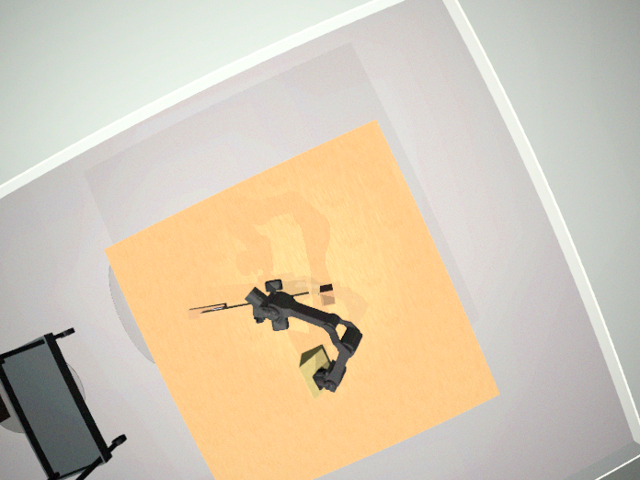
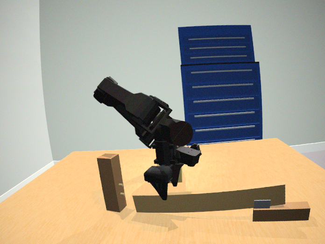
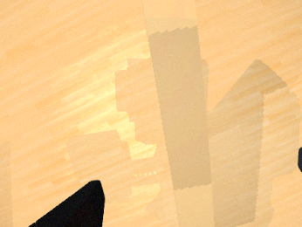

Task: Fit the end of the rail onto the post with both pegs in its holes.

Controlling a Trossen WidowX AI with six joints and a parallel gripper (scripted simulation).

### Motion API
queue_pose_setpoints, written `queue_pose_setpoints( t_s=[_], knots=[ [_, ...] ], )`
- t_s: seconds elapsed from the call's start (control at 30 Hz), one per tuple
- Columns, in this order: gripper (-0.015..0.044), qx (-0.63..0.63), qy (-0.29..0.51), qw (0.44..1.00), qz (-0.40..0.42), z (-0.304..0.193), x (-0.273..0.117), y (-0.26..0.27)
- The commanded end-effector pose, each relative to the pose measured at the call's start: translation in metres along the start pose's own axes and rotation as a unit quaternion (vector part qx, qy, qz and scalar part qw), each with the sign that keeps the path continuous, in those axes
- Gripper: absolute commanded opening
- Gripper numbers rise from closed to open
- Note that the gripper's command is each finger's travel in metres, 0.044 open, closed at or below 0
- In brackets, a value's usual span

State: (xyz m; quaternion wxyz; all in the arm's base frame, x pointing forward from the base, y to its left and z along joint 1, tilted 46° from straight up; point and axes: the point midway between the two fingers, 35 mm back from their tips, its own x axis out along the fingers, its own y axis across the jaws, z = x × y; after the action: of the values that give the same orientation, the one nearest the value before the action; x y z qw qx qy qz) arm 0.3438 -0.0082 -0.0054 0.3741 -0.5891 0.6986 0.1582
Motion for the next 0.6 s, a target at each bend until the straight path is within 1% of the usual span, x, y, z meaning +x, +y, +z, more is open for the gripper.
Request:
queue_pose_setpoints(
  t_s=[0.0,0.57],
  knots=[
    [0.0440,-0.006,0.005,1.000,0.003,0.000,0.011,0.003],
    [0.0440,-0.006,0.006,1.000,0.003,-0.001,0.038,0.003]
  ],
)
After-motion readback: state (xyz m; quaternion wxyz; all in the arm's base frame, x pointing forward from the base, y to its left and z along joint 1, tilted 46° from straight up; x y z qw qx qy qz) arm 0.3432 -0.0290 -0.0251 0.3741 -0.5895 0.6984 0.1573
